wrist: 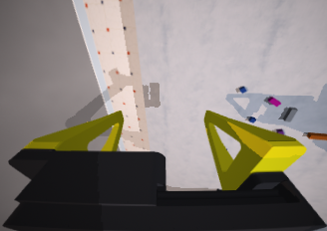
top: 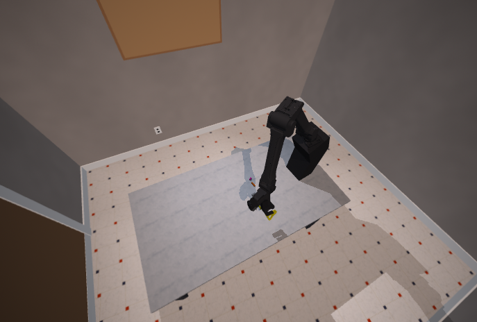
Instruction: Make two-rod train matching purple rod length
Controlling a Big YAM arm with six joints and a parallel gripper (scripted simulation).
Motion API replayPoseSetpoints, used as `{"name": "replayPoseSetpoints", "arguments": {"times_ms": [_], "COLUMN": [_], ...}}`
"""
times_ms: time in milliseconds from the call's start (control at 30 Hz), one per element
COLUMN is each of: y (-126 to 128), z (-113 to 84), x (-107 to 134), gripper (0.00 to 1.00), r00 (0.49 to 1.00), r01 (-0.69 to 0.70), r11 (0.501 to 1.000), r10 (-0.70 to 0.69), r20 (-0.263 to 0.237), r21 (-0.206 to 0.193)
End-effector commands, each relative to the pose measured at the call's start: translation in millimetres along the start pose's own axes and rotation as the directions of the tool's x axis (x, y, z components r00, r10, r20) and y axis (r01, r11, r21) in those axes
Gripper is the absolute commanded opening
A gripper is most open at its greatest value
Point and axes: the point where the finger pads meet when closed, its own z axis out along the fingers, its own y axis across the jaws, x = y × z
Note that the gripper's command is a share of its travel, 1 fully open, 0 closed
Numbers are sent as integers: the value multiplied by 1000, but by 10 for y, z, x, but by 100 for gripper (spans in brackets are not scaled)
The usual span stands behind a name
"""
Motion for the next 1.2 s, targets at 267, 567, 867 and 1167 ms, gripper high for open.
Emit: {"name": "replayPoseSetpoints", "arguments": {"times_ms": [267, 567, 867, 1167], "y": [22, -62, -1614, -1911], "z": [-19, 23, 343, 373], "x": [-29, -66, 378, 357], "gripper": [100, 100, 100, 100], "r00": [1000, 1000, 1000, 999], "r01": [2, 8, 18, 44], "r11": [1000, 1000, 950, 932], "r10": [-2, -8, -12, -44], "r20": [7, 16, -23, -6], "r21": [-3, 8, 311, 361]}}
